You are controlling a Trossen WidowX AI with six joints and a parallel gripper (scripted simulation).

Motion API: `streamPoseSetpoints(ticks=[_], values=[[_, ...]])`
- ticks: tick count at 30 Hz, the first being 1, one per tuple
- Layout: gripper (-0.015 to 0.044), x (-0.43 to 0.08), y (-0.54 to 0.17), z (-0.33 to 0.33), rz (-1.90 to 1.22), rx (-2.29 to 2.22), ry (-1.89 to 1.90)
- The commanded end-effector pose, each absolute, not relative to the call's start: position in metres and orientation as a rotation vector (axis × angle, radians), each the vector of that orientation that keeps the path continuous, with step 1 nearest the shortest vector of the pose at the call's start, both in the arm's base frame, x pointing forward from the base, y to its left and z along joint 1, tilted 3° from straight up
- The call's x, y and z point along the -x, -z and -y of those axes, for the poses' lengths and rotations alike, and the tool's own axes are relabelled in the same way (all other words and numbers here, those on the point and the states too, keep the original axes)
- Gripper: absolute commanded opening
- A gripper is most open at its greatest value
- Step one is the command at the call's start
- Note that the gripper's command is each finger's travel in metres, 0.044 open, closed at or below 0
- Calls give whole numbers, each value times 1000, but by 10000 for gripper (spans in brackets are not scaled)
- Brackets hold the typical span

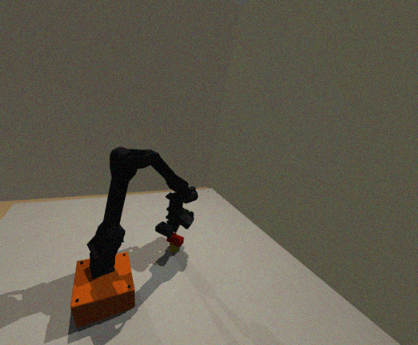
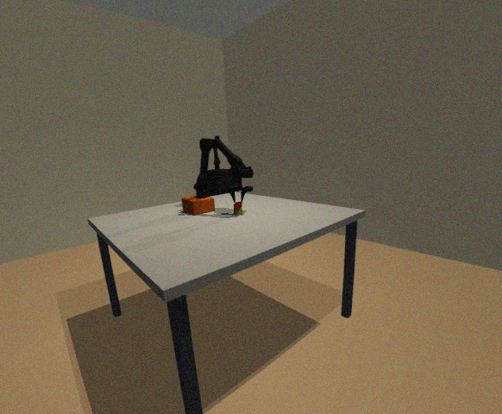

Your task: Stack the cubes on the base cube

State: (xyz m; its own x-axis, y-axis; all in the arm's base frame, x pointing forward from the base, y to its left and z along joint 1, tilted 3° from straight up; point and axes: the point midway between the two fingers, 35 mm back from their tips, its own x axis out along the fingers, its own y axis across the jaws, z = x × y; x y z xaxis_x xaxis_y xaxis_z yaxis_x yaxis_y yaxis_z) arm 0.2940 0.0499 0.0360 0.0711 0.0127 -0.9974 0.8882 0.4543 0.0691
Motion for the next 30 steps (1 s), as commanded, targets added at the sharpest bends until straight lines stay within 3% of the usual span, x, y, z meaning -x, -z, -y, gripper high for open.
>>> streamPoseSetpoints(ticks=[1,30], values=[[205,-296,-44,-50,-1336,-890,805],[205,-292,-89,-50,-1336,-890,805]])
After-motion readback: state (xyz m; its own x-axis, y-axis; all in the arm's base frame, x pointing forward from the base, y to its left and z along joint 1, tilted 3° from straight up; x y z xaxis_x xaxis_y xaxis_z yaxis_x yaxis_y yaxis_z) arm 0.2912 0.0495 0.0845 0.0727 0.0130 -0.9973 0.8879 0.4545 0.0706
